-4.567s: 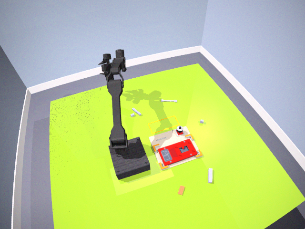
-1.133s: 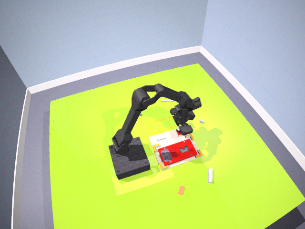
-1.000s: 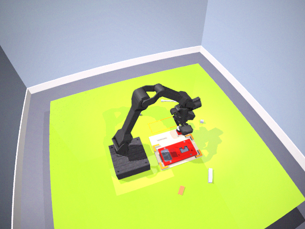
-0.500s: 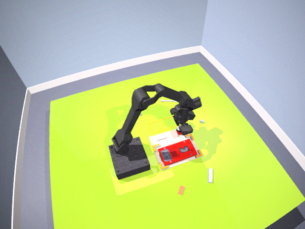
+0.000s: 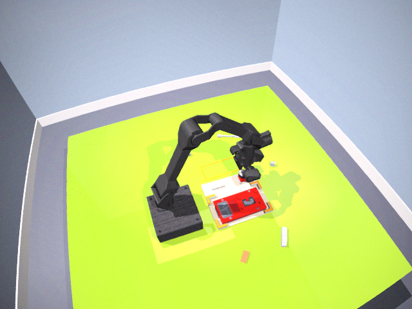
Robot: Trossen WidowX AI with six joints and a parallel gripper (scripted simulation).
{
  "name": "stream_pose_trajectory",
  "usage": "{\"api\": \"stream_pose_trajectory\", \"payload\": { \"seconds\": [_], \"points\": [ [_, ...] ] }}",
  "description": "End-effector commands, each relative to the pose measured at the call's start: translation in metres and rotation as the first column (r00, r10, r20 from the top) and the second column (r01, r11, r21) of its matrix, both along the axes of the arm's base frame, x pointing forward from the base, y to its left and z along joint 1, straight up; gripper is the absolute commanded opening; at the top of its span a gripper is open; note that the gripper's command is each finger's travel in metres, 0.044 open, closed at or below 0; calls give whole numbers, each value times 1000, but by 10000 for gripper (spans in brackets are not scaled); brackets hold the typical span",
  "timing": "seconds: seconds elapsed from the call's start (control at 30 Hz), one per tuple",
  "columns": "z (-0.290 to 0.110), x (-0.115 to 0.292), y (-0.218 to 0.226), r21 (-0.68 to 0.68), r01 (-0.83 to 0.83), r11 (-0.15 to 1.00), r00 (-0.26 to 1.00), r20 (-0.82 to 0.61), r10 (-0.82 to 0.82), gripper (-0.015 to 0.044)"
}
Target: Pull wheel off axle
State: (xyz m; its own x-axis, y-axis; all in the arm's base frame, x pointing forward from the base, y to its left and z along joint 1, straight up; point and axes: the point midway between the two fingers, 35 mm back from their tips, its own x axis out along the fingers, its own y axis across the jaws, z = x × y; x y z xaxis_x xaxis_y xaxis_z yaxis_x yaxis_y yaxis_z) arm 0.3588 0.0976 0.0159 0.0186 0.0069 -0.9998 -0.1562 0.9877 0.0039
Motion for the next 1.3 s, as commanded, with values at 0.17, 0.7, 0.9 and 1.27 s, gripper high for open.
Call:
{"api": "stream_pose_trajectory", "payload": {
  "seconds": [0.17,0.7,0.9,1.27],
  "points": [
    [10,-1,0,0,-1,1000,1000,5,1,0],
    [15,-1,0,0,-1,1000,1000,6,1,0],
    [17,-1,0,-1,-1,1000,1000,7,1,0],
    [21,-1,0,-1,-1,1000,1000,7,1,0]
  ]
}}
